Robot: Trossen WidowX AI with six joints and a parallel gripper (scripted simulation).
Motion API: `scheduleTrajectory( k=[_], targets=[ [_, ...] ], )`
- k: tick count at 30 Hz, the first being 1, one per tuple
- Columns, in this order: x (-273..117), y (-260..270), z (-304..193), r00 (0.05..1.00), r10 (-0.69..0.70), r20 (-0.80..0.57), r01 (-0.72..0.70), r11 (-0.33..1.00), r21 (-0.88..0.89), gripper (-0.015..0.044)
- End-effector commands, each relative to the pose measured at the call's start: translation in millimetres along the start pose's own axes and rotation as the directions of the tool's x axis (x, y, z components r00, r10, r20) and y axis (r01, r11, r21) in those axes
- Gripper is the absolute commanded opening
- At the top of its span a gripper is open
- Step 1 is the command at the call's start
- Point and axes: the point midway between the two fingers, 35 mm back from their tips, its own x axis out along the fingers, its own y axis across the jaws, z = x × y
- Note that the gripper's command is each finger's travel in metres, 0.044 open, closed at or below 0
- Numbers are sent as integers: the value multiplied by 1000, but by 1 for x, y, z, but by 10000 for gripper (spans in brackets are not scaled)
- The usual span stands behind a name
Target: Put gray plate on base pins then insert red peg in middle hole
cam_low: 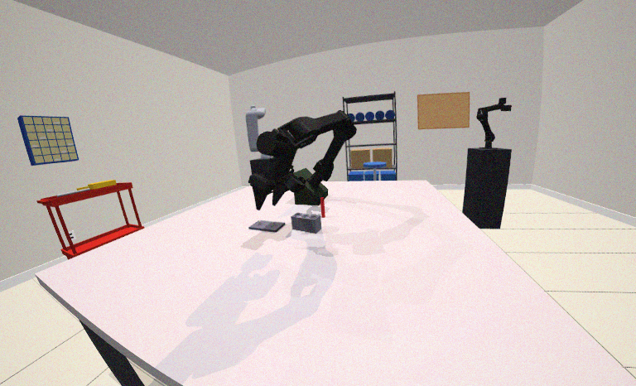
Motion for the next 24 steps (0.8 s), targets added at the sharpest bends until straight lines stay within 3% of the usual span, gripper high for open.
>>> scheduleTrajectory(
  k=[1,5,13,19,24],
  targets=[
    [-48,54,28,959,147,242,-170,982,77,440],
    [-76,79,46,903,191,386,-258,958,128,440],
    [-77,84,44,900,192,391,-261,957,130,440],
    [-26,94,67,900,191,392,-260,957,130,440],
    [-18,96,71,899,191,393,-260,957,130,440]
  ],
)
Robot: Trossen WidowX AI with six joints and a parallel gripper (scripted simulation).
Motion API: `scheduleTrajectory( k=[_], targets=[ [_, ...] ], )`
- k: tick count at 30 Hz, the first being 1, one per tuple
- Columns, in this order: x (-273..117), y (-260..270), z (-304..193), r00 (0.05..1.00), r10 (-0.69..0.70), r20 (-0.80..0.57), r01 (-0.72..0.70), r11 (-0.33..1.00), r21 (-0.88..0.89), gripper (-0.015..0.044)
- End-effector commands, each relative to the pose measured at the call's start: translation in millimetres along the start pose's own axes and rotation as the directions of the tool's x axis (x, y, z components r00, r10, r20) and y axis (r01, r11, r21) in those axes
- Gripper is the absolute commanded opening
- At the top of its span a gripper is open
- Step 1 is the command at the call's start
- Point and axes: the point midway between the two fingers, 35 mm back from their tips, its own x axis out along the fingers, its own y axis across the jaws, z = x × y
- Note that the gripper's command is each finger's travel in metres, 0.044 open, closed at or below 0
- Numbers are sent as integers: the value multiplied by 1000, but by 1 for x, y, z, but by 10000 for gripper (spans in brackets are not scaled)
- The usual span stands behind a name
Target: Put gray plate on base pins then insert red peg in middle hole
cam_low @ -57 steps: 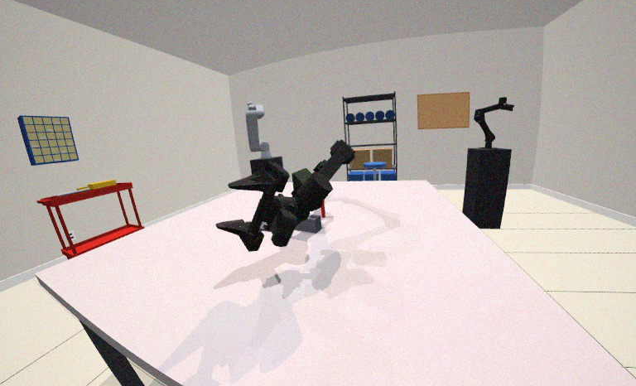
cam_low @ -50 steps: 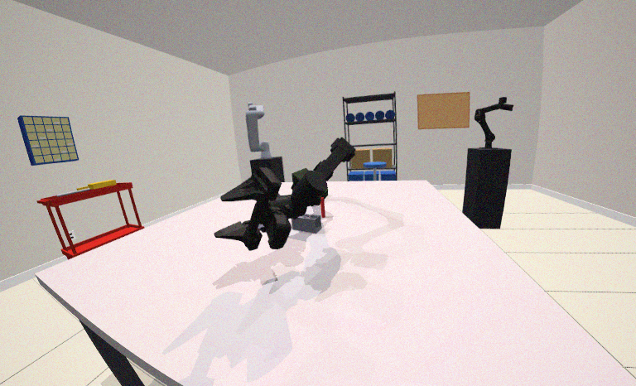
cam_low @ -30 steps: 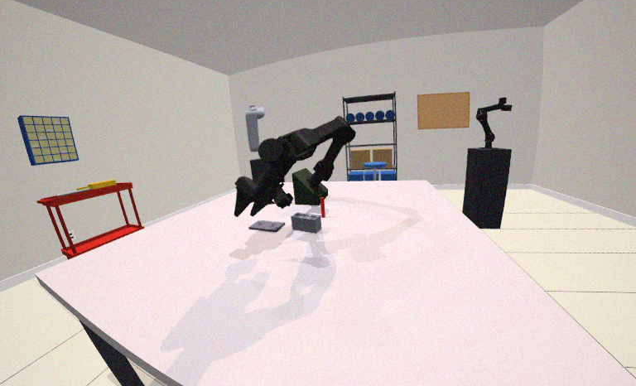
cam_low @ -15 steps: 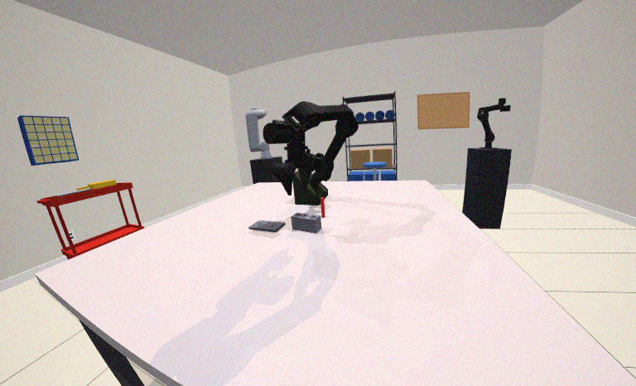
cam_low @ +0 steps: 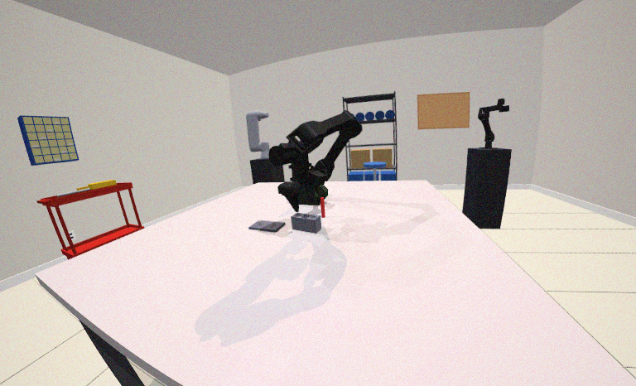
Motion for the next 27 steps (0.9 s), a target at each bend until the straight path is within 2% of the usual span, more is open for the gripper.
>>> scheduleTrajectory(
  k=[1,27],
  targets=[
    [5,-3,1,1000,-22,5,22,1000,0,440],
    [50,-6,2,1000,-22,6,22,1000,0,440]
  ],
)
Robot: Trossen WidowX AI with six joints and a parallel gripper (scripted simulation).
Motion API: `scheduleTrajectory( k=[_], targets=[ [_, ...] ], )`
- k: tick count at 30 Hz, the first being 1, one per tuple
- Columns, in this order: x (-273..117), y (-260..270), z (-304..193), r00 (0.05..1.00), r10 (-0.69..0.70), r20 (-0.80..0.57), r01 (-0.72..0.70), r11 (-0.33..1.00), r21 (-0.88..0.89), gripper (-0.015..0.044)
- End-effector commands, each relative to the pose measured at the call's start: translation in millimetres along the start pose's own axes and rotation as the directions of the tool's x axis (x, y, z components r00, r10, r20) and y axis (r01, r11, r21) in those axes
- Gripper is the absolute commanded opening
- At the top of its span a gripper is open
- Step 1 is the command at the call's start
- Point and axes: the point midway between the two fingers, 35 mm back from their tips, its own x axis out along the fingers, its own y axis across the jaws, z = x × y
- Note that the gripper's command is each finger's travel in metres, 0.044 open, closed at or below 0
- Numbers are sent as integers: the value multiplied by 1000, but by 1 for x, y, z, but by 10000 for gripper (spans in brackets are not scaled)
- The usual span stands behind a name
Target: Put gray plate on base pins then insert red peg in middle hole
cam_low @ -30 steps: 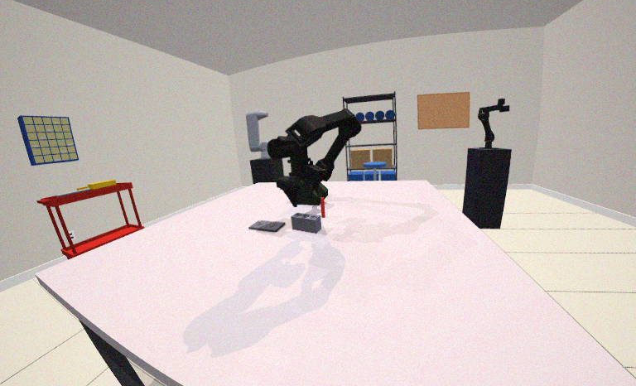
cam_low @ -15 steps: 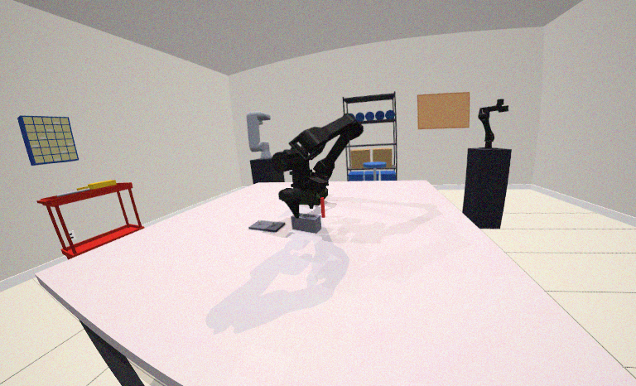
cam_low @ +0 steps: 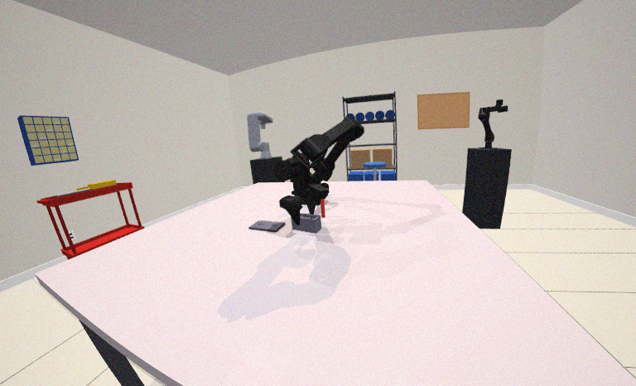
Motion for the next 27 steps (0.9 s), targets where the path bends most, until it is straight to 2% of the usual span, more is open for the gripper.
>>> scheduleTrajectory(
  k=[1,17,27],
  targets=[
    [7,0,0,1000,2,4,-2,1000,6,440],
    [29,2,0,1000,2,6,-2,1000,6,440],
    [29,2,0,1000,2,6,-2,1000,6,177]
  ],
)
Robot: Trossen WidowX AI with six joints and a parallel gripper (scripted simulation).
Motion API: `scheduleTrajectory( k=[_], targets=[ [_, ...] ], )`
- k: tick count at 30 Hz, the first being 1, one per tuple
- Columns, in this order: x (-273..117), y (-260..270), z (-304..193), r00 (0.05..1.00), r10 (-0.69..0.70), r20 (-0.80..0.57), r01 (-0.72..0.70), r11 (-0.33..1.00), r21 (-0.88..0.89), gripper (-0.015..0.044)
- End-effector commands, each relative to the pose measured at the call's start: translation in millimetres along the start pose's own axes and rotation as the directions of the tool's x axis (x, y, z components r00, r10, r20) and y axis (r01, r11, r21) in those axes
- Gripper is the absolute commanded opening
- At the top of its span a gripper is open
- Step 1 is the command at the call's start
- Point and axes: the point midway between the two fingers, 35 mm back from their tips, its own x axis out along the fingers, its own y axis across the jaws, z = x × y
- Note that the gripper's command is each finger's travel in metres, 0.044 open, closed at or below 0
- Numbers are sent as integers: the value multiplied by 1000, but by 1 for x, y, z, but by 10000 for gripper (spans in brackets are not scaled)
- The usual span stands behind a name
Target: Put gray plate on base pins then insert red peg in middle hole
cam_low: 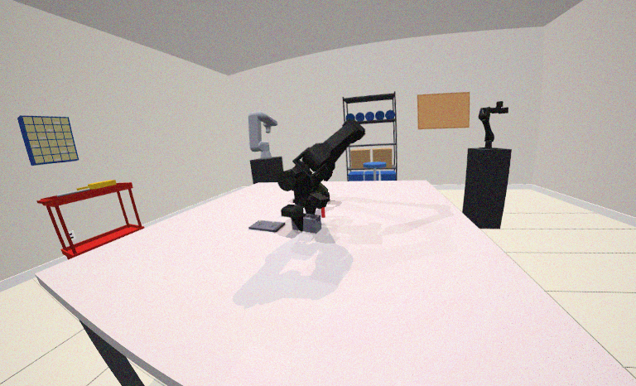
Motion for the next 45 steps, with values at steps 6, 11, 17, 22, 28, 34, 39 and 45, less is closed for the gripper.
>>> scheduleTrajectory(
  k=[6,11,17,22,28,34,39,45],
  targets=[
    [0,0,0,1000,0,3,0,1000,4,79],
    [0,0,0,1000,0,3,0,1000,4,26],
    [-13,-3,-1,1000,-2,-1,2,1000,4,0],
    [-28,-4,-3,1000,-3,-5,3,1000,5,0],
    [-47,-5,-4,1000,-4,-8,4,1000,5,0],
    [-66,-5,-5,1000,-4,-10,4,1000,5,0],
    [-82,-4,-6,1000,-3,-10,3,1000,6,0],
    [-101,-1,-6,1000,-2,-9,2,1000,6,0]
  ],
)
